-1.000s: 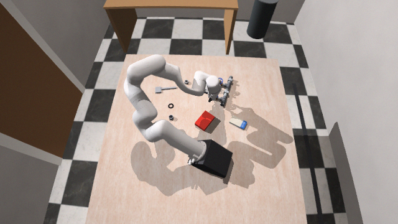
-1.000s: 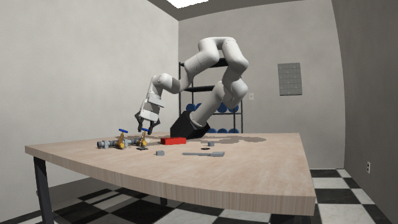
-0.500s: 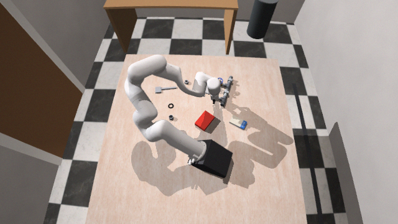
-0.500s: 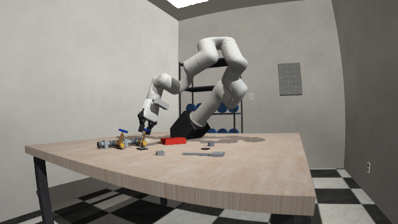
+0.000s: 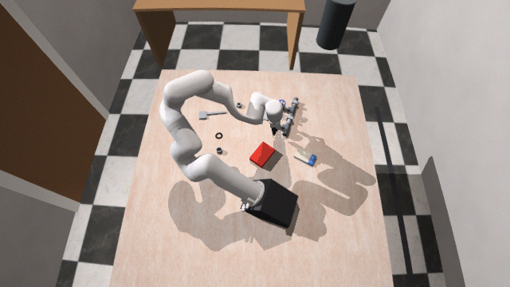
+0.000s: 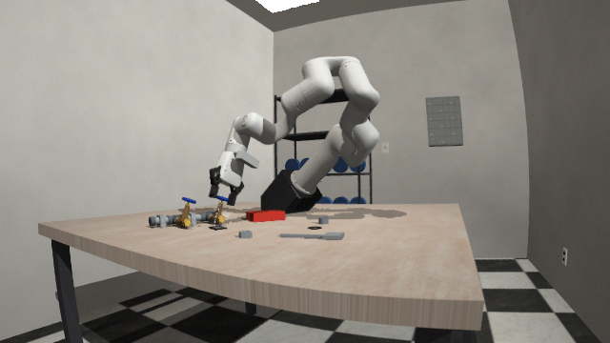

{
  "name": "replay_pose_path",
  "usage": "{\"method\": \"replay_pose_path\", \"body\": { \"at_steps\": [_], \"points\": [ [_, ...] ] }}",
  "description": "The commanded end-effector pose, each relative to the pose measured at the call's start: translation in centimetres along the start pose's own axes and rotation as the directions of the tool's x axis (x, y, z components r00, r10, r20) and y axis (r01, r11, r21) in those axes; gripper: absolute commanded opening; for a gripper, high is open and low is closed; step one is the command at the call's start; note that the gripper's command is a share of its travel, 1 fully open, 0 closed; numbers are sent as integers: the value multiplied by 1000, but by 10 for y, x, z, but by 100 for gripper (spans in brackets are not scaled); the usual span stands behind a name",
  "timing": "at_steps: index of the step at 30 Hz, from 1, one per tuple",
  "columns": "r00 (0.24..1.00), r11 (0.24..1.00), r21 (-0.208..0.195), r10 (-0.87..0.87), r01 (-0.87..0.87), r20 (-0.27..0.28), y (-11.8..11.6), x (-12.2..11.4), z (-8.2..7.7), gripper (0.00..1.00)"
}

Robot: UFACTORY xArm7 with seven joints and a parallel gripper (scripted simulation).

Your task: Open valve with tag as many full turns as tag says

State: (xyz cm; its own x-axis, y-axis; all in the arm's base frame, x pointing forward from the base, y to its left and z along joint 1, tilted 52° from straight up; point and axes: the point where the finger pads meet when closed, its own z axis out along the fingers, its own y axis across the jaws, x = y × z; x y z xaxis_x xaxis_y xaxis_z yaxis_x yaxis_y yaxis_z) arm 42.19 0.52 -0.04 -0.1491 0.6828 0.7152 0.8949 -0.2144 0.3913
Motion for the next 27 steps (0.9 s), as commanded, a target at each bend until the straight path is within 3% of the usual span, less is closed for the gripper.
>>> {"method": "replay_pose_path", "body": {
  "at_steps": [1,16,27],
  "points": [
    [1000,1000,-4,0,0,3,1,-1,-2,100],
    [1000,1000,-4,19,-19,3,1,-1,-2,100],
    [971,971,-4,238,-238,2,1,-1,-2,100]
  ]
}}
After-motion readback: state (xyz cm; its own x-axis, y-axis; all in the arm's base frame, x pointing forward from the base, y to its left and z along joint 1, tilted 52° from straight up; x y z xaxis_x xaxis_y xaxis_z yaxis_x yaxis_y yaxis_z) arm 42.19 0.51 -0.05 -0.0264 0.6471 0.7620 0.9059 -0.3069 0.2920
